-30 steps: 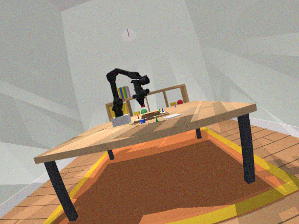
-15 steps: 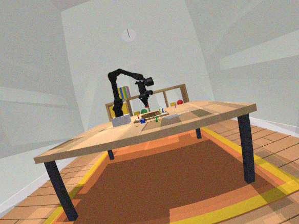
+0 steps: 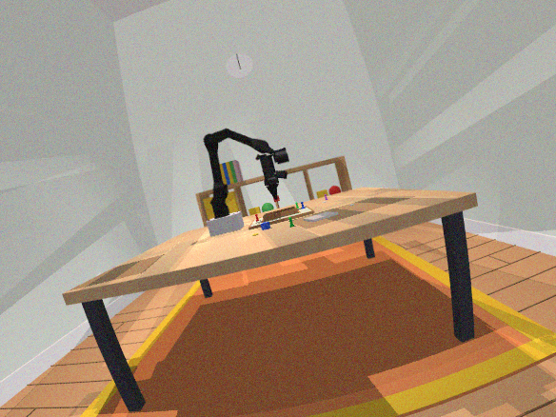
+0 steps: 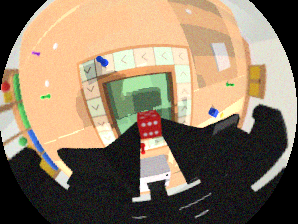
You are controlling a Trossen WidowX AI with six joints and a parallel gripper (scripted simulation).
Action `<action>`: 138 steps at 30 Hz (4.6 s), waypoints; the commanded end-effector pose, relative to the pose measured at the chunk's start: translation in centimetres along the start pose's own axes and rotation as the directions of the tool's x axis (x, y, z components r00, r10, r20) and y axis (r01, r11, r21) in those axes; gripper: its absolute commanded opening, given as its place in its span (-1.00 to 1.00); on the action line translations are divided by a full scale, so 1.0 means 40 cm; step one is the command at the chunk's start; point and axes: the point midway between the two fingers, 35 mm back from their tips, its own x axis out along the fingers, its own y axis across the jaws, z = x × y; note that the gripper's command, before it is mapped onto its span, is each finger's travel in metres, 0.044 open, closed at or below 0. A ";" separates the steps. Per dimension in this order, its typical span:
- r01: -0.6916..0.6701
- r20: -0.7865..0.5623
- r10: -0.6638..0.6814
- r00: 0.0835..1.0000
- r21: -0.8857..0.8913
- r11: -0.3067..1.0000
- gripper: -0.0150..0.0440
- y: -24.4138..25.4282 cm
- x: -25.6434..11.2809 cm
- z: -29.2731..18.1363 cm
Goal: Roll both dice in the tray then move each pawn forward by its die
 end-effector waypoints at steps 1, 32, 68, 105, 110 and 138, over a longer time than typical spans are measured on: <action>-0.004 0.021 0.004 1.000 0.003 1.000 -0.49 0.007 0.006 0.002; -0.004 0.749 0.001 0.663 0.002 1.000 -0.49 0.003 0.005 0.010; -0.004 0.747 0.001 0.664 0.002 1.000 0.67 0.008 -0.158 -0.057; 0.014 0.035 -0.027 0.999 0.341 0.940 0.44 -0.338 -0.003 0.002; 0.019 0.009 -0.026 1.000 0.493 0.870 0.44 -0.510 0.026 -0.064; 0.021 -0.007 -0.020 1.000 0.587 0.809 0.44 -0.623 0.145 -0.149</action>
